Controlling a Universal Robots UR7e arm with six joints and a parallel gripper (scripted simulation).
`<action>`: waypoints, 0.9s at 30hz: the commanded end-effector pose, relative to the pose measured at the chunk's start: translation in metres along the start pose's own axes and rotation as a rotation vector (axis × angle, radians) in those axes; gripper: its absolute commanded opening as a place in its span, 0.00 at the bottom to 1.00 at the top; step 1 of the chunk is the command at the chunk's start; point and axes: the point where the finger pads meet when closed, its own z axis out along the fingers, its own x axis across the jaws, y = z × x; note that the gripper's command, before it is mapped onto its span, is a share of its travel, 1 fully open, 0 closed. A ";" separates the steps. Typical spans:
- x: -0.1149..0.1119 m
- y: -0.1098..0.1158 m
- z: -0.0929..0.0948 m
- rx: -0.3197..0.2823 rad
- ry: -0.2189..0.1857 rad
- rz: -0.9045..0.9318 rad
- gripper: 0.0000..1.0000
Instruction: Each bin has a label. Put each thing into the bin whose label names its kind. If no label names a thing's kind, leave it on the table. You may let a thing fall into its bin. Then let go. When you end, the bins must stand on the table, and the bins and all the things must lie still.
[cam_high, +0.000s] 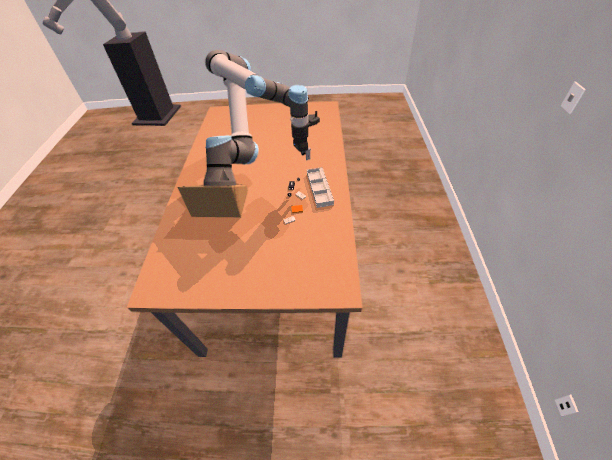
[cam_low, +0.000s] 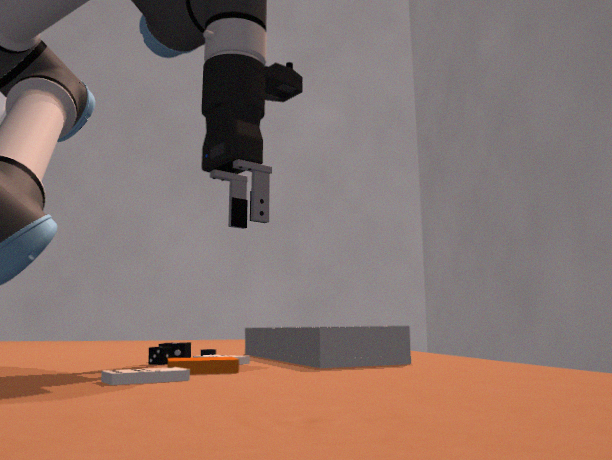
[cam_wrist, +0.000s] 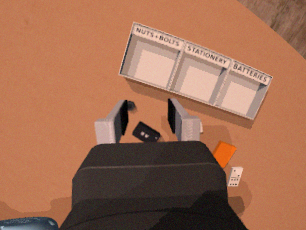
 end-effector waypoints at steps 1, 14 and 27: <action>0.000 0.024 0.019 0.009 0.003 -0.157 0.80; -0.004 0.089 0.074 -0.008 0.002 -0.485 0.80; -0.003 0.090 0.074 0.003 0.010 -0.816 0.80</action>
